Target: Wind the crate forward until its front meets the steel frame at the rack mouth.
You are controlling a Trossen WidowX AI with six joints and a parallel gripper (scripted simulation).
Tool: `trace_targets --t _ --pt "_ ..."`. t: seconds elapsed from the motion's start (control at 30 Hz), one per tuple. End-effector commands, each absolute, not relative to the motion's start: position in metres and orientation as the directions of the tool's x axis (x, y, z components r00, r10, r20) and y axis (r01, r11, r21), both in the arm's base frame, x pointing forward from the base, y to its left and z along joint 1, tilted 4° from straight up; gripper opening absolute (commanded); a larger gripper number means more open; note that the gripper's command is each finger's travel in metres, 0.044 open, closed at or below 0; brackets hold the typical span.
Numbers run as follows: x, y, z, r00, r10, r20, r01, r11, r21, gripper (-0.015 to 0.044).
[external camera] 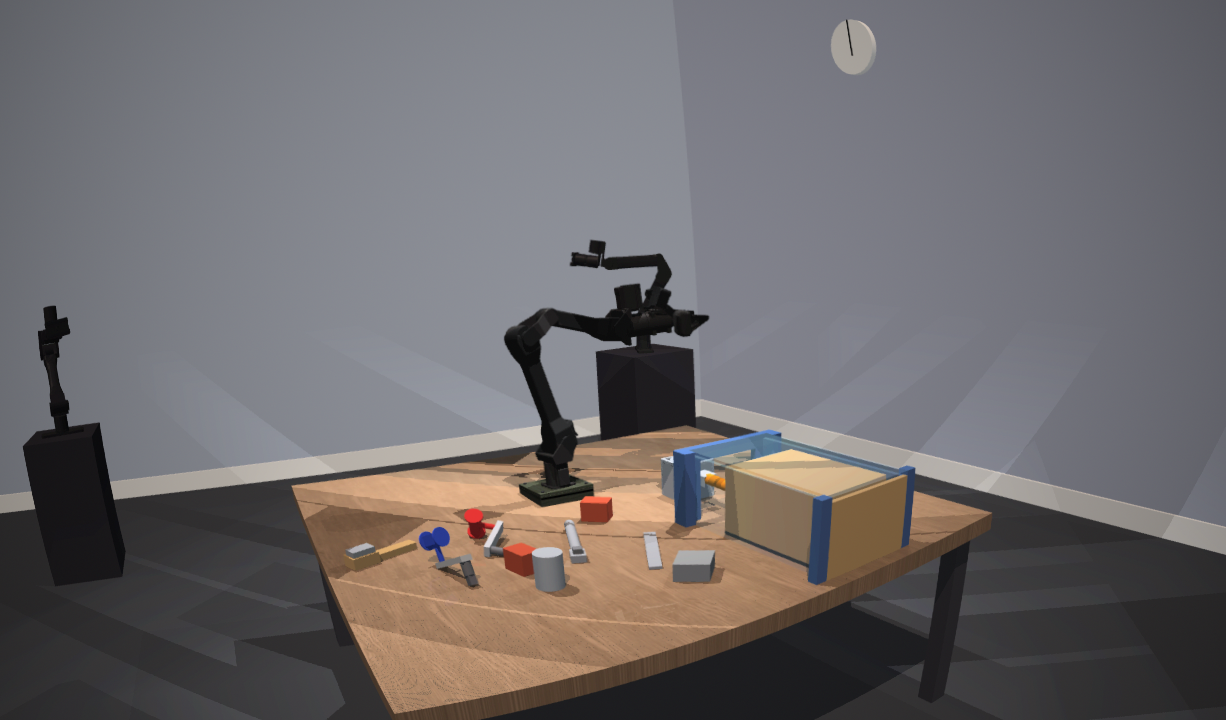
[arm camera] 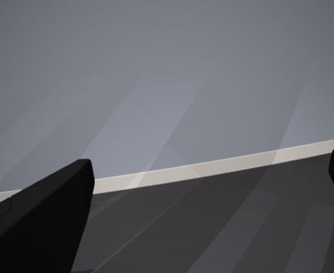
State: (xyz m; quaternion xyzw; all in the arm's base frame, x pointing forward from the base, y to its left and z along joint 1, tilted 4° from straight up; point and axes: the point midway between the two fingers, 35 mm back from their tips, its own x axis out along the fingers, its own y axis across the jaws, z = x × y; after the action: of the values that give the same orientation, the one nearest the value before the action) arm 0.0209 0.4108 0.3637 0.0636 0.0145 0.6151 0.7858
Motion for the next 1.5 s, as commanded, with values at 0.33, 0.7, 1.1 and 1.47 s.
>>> trace_targets --t 0.33,0.7,1.1,1.47 --pt "0.245 0.365 0.289 0.666 0.694 -0.276 -0.723 0.691 -0.007 0.044" --pt "0.378 0.237 0.233 0.797 0.323 -0.511 -0.428 0.898 -0.101 0.044" --pt "0.436 0.074 0.178 0.702 -0.01 -0.712 -0.089 0.991 -0.101 0.044" --pt "0.412 -0.107 0.123 0.404 -0.223 -0.887 0.219 0.965 -0.143 0.044"
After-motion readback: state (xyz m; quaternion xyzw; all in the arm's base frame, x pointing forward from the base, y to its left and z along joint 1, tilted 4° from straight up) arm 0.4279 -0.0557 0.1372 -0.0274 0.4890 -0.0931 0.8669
